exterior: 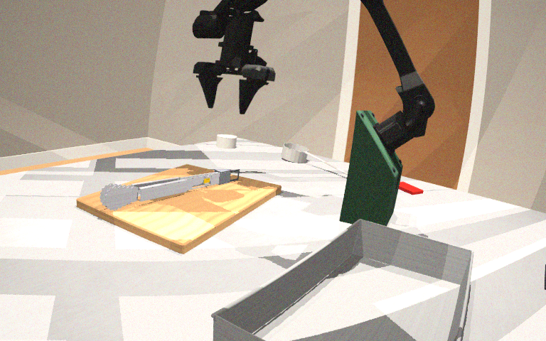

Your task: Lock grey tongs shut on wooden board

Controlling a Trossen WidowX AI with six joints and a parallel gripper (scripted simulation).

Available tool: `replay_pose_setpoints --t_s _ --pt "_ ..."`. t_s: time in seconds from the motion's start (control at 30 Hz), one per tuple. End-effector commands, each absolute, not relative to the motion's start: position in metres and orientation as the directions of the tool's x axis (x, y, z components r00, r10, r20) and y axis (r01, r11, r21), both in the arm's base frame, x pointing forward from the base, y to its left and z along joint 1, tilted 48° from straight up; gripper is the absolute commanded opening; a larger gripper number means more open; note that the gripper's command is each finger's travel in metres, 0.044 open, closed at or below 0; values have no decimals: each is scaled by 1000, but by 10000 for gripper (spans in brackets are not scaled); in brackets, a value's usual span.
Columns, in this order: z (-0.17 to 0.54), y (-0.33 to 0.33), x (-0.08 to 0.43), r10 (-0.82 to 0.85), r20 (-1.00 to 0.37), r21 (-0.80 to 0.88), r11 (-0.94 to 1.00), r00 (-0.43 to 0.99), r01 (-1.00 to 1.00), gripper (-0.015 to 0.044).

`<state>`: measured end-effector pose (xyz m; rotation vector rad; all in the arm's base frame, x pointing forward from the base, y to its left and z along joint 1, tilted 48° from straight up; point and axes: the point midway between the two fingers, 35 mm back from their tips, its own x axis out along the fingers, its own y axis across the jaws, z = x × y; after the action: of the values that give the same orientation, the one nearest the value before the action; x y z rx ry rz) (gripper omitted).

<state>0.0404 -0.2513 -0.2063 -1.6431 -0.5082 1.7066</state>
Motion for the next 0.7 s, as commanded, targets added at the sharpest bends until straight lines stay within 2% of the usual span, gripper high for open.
replay_pose_setpoints --t_s 0.0,0.33,0.67 --pt "-200 -252 29 725 -688 -716 -670 38 -193 440" --pt "-166 -284 27 721 -691 -713 -668 50 -210 440" --pt "-165 -285 27 721 -691 -713 -668 51 -211 440"
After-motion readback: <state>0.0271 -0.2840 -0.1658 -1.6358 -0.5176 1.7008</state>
